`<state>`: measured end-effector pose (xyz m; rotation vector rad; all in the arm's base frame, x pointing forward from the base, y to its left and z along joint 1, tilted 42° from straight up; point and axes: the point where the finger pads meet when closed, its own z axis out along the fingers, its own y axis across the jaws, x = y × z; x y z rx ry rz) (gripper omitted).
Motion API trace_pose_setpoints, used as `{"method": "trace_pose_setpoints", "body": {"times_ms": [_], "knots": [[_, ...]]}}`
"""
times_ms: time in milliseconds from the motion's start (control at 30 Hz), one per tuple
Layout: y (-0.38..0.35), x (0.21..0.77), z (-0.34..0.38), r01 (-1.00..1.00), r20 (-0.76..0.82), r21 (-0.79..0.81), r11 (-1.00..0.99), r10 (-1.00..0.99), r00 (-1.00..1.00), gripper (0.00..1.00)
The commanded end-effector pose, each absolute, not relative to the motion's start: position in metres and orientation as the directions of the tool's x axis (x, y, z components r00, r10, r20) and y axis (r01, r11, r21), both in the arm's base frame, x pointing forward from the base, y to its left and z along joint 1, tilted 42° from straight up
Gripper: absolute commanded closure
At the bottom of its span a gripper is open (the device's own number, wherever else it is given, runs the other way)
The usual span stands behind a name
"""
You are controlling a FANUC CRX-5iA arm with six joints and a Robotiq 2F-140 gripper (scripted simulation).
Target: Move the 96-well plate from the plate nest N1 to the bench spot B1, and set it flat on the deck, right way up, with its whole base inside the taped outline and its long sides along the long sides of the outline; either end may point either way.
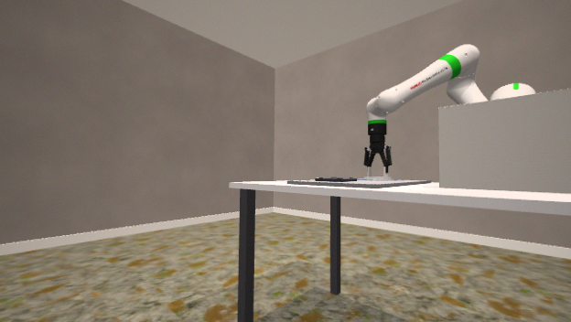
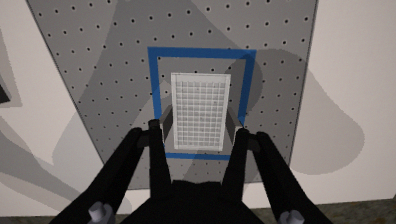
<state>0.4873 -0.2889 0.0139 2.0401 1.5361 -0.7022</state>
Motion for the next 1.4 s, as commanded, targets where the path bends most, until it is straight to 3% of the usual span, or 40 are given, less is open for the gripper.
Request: {"method": "trace_pose_setpoints", "body": {"times_ms": [0,533,567,1367], "knots": [[-0.2889,0.4875,0.0139,0.966,-0.659,0.076,-0.248,0.715,0.235,1.00],[-0.2904,0.4872,0.0121,0.966,-0.659,0.076,-0.248,0.715,0.235,1.00],[-0.2905,0.4872,0.0120,0.966,-0.659,0.076,-0.248,0.715,0.235,0.00],[-0.2835,0.4884,0.0200,0.966,-0.659,0.076,-0.248,0.715,0.235,0.00]]}}
